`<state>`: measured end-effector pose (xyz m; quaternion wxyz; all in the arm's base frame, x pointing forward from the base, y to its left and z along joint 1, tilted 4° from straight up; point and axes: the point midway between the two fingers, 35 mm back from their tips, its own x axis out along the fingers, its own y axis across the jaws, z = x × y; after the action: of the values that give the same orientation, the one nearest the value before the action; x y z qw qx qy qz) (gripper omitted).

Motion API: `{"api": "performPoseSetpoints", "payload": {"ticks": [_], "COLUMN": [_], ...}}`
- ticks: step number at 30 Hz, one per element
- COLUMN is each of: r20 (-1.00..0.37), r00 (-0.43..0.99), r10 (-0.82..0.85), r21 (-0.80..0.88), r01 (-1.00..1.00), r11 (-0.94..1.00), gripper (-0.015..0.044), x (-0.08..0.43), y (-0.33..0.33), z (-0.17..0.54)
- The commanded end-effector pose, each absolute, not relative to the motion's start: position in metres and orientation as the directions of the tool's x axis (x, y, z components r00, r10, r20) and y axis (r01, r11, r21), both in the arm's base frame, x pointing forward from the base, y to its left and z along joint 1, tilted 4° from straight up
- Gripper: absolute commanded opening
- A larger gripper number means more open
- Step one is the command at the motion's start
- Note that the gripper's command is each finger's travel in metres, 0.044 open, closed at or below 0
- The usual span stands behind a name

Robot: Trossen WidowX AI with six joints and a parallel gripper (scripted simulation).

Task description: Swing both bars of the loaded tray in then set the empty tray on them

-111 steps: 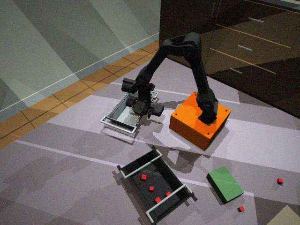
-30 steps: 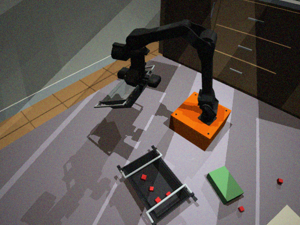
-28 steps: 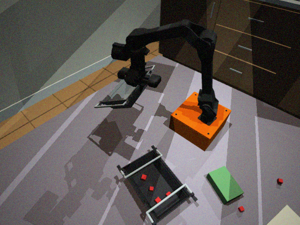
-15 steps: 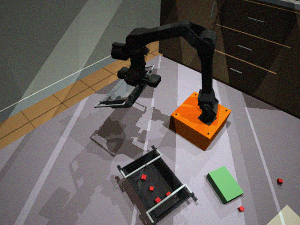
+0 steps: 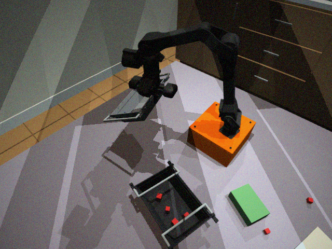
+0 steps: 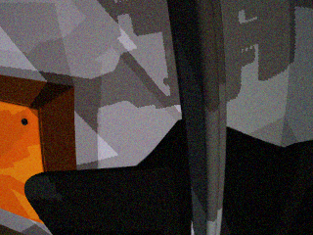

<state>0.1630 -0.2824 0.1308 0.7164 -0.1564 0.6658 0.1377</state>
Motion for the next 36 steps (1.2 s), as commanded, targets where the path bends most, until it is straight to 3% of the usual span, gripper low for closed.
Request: {"api": "performPoseSetpoints", "payload": {"ticks": [1,36], "r20": [-0.996,-0.996], "r00": [0.085,0.087], "r10": [-0.028,-0.018], "r21": [-0.063,-0.075], "r01": [-0.441,-0.718], "r11": [0.896,0.692], "gripper": [0.0,0.0], "x": [0.177,0.271], "y": [-0.276,-0.183], "z": [0.137,0.141]}}
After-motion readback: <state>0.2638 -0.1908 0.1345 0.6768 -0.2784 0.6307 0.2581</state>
